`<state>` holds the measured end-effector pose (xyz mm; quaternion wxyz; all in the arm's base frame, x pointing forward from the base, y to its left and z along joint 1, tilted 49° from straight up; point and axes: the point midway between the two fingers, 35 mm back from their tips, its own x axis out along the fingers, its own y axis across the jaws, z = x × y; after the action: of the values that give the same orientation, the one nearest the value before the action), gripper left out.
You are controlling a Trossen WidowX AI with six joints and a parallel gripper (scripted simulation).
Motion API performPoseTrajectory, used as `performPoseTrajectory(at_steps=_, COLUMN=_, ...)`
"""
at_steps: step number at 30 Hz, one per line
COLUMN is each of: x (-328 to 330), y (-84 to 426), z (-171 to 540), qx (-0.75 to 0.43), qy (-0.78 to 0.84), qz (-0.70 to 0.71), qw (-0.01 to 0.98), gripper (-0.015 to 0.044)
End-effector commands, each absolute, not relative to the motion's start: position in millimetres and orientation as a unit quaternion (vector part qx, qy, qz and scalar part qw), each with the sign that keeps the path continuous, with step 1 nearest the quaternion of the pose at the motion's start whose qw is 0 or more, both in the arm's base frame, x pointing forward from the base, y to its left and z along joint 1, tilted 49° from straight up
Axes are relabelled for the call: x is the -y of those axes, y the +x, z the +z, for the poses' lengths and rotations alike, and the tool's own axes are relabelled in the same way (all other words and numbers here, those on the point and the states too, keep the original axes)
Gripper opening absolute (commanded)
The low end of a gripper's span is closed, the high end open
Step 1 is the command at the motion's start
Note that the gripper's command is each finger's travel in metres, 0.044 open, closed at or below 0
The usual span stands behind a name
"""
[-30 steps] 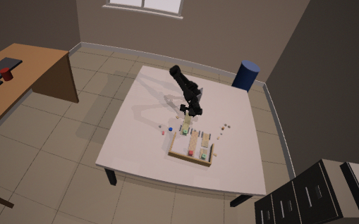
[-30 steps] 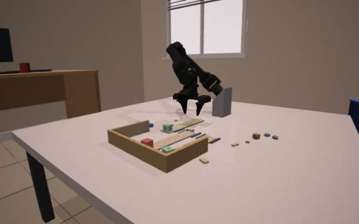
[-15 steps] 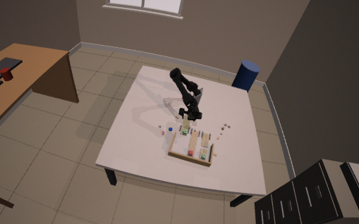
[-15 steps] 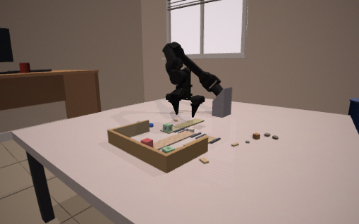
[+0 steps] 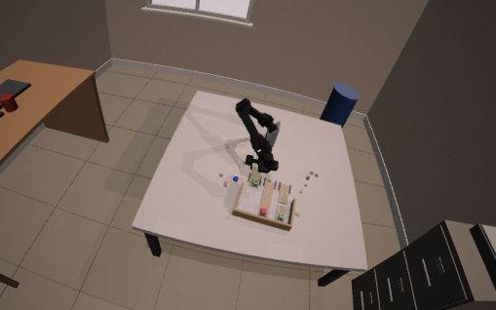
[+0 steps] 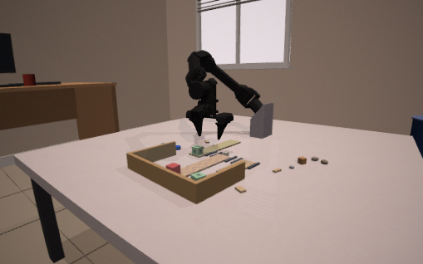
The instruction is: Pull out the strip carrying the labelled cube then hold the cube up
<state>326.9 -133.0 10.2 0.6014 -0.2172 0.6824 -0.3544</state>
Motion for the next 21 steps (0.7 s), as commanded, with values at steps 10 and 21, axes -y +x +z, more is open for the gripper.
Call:
performPoseTrajectory(at_steps=10, x=141, y=373, z=18, qx=-0.680, qy=-0.219, qz=-0.354, qw=0.603, gripper=0.0440)
performPoseTrajectory(at_steps=21, x=147, y=389, z=17, qx=-0.680, qy=-0.219, qz=-0.355, qw=0.603, gripper=0.0309)
